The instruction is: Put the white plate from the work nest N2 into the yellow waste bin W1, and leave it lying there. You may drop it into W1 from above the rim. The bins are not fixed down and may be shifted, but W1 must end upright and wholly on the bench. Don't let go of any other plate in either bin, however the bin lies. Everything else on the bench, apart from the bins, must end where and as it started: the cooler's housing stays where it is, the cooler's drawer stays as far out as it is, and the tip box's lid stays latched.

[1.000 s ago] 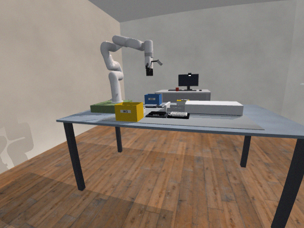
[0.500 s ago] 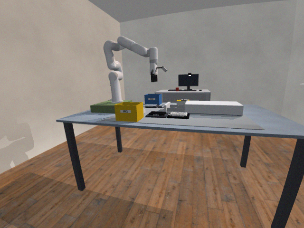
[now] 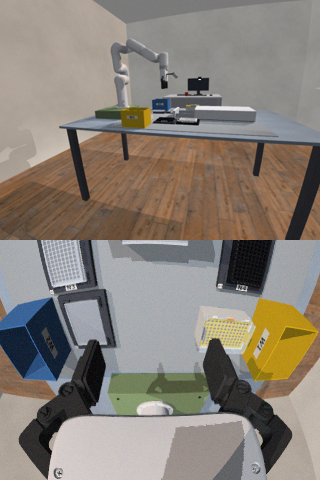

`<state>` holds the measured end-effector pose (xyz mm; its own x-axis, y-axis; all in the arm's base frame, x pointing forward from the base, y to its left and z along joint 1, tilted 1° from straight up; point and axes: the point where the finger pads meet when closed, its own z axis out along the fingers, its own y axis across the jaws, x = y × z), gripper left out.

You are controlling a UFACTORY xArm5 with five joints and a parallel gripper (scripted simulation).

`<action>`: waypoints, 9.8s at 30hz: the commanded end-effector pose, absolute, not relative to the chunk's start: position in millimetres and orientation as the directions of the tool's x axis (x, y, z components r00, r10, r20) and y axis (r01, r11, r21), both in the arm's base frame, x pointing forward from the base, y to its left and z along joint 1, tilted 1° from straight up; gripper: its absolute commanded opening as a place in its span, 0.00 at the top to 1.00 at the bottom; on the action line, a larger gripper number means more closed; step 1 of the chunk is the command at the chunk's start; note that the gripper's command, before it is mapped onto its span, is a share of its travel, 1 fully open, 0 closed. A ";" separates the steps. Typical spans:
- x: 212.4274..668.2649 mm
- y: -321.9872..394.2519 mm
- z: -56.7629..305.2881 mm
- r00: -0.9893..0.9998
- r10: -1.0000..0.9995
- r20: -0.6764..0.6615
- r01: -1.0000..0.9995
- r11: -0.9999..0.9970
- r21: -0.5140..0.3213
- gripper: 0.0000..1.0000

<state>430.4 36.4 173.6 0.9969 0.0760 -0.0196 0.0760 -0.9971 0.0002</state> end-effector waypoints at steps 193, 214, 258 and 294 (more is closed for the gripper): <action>668.3 -140.1 -39.2 0.998 0.058 -0.010 0.058 -0.998 -0.003 0.00; 668.1 -140.3 -51.2 0.998 0.058 -0.010 0.058 -0.998 -0.003 0.00; 668.1 -140.3 -50.1 0.998 0.058 -0.010 0.058 -0.998 -0.003 1.00; 668.2 -140.2 -43.5 0.998 0.058 -0.010 0.058 -0.998 -0.003 1.00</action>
<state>666.5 -139.9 -47.5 0.9982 0.0575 -0.0148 0.0574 -0.9983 -0.0040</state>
